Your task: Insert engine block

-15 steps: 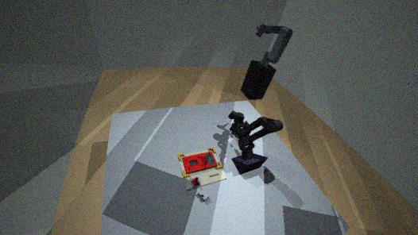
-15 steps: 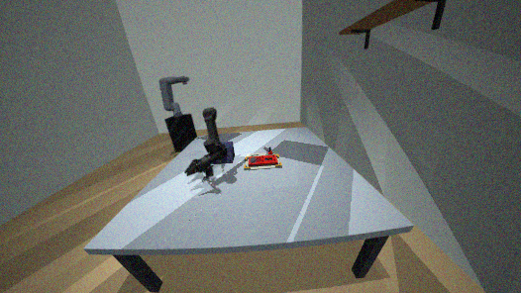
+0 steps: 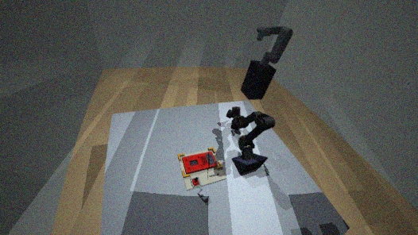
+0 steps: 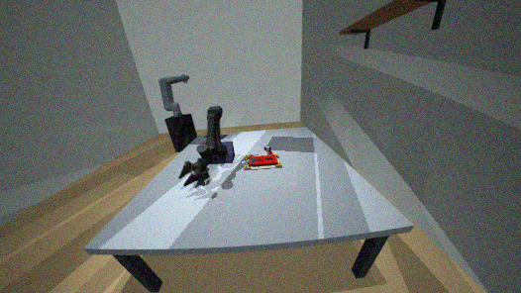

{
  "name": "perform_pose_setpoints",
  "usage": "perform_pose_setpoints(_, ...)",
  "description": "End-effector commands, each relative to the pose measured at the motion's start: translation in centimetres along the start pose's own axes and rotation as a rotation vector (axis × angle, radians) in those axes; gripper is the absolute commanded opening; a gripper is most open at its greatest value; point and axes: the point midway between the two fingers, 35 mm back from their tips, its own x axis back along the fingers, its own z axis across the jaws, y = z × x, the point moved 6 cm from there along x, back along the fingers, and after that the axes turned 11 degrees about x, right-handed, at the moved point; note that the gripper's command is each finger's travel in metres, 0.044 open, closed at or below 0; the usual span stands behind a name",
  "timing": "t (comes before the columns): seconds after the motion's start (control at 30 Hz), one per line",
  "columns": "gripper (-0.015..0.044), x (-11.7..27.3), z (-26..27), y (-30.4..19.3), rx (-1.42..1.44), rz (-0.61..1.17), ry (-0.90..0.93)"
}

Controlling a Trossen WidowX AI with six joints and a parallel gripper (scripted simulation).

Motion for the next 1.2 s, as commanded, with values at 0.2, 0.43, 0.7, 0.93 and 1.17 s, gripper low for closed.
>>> perform_pose_setpoints(0.2,0.044,-3.0,-0.1,-0.6,0.194,-0.227,-0.018)
perform_pose_setpoints(0.43,0.044,-4.3,0.7,-1.1,0.261,-0.417,-0.018)
perform_pose_setpoints(0.7,0.044,-4.9,2.0,-2.0,0.261,-0.647,-0.01)
perform_pose_setpoints(0.93,0.044,-4.6,3.1,-3.2,0.19,-0.842,0.001)
perform_pose_setpoints(1.17,0.044,-3.8,3.8,-4.8,0.054,-1.012,0.011)
